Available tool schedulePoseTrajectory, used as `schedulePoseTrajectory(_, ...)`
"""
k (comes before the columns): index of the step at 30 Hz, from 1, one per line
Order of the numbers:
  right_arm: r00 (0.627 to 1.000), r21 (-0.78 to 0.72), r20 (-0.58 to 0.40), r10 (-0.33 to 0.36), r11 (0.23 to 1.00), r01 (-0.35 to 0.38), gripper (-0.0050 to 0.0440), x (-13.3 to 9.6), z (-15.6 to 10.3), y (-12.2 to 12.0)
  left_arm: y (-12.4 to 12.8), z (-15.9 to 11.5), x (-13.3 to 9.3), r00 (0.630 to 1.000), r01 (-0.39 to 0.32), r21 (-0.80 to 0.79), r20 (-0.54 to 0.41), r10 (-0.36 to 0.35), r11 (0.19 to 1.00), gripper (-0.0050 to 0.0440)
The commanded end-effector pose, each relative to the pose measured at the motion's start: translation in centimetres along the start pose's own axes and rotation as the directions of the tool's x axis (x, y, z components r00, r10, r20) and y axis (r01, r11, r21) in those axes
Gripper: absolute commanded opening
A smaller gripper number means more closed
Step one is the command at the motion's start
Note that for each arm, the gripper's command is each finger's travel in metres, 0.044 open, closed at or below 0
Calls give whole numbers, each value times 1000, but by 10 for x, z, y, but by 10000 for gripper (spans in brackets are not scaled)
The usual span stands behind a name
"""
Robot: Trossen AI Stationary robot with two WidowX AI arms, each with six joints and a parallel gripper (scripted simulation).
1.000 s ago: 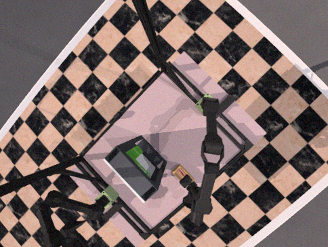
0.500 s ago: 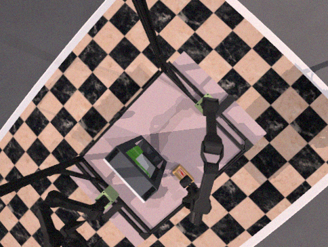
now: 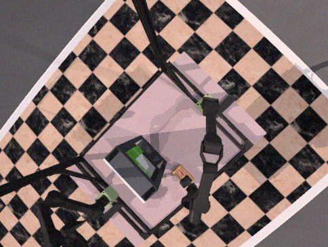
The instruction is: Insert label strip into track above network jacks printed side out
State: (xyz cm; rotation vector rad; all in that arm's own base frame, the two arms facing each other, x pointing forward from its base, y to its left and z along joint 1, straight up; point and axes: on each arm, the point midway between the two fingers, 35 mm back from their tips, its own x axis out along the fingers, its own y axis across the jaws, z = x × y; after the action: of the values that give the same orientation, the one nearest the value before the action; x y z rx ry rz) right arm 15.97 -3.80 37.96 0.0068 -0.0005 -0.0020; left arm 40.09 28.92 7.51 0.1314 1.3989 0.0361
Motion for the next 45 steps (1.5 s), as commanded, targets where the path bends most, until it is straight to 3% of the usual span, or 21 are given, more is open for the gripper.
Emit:
schedulePoseTrajectory(1,1000,-12,2,2,1000,-2,440,0,3,1,4,6,-16,999,-43,14,34,43,999,-50)
schedulePoseTrajectory(45,1000,-12,2,2,1000,-2,440,0,3,1,21,22,-7,972,-229,114,71,222,967,-50)
